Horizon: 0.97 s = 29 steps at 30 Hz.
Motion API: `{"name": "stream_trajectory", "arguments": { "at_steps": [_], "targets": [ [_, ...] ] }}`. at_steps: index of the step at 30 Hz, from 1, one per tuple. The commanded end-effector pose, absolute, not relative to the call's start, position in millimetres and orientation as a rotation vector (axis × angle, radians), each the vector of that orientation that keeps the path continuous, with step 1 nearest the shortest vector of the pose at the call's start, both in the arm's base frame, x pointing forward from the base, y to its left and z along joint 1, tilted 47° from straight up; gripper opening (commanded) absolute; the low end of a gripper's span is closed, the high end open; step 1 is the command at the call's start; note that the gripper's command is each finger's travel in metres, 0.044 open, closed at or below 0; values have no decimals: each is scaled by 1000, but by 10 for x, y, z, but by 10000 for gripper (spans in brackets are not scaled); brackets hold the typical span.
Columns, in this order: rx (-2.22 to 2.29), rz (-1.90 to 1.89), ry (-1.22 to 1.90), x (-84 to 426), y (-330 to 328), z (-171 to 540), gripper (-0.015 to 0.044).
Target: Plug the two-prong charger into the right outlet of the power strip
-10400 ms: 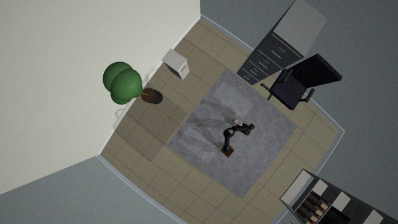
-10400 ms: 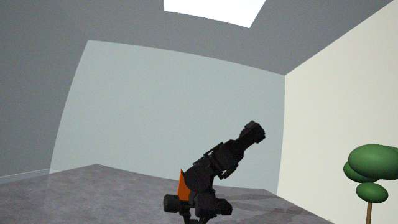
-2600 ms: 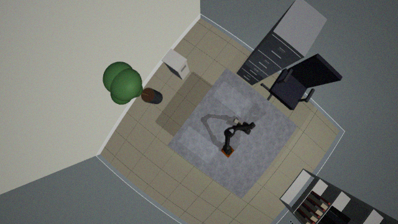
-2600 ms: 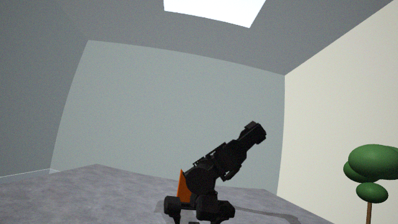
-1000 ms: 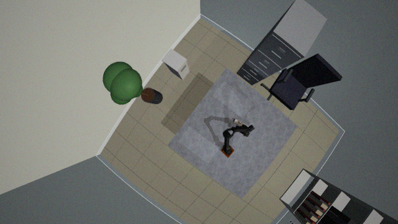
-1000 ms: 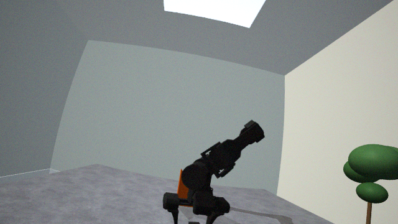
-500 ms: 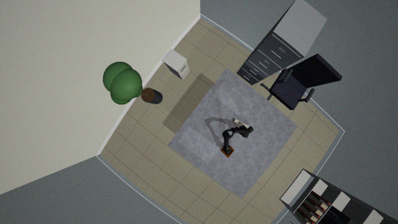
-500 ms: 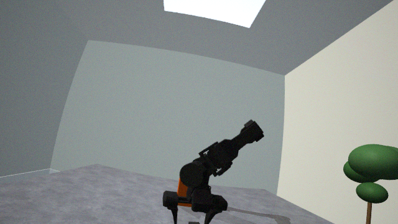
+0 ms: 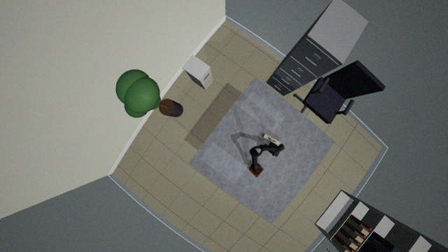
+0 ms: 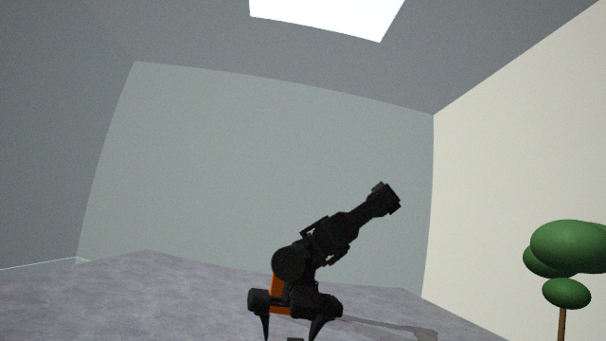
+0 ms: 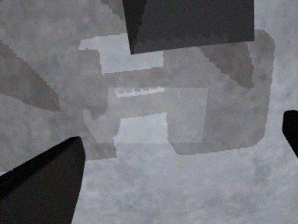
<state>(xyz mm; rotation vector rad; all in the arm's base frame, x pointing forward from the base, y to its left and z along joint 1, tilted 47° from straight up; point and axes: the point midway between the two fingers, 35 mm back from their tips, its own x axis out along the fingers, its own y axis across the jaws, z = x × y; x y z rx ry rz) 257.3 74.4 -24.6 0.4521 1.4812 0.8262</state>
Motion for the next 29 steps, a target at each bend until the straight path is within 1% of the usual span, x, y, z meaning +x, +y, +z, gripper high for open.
{"name": "stream_trajectory", "arguments": {
  "at_steps": [1, 6, 8, 29],
  "targets": [
    [498, 781, 1384, 2649, 659, -164, 440],
    [612, 647, 1023, 2787, 305, 185, 440],
    [630, 620, 936, 2790, 217, 284, 440],
    [631, 617, 925, 2789, 207, 296, 440]
  ]
}}
